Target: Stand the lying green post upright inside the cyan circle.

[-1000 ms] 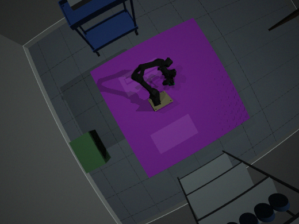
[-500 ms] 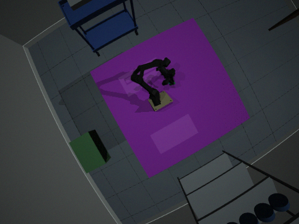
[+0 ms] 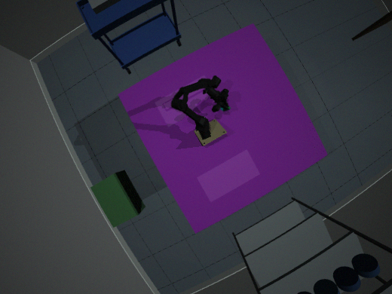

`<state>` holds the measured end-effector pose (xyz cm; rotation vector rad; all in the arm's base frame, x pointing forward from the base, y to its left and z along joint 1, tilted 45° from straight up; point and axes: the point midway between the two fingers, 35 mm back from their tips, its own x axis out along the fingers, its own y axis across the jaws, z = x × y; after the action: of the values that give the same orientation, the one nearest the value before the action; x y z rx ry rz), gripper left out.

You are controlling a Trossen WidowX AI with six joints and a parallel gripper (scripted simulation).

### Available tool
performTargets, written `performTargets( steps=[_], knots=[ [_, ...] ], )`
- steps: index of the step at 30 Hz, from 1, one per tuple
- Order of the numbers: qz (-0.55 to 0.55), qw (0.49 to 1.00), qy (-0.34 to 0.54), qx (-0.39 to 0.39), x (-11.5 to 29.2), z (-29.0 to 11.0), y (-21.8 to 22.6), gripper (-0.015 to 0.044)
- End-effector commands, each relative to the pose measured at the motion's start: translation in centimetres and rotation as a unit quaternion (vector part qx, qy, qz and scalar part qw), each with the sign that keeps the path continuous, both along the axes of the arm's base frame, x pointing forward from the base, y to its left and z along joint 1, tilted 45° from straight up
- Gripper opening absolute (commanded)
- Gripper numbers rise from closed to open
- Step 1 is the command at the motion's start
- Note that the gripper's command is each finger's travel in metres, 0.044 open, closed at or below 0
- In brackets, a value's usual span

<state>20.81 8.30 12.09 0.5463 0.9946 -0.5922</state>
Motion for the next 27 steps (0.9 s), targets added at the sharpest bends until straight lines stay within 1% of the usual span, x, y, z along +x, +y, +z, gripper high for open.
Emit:
performTargets(
  steps=[1, 27],
  knots=[
    [-0.007, 1.0, -0.018, -0.001, 0.1, 0.2, 0.0, 0.0023],
    [-0.035, 0.993, -0.114, 0.001, 0.3, 1.5, 0.4, 0.0023]
  ],
)
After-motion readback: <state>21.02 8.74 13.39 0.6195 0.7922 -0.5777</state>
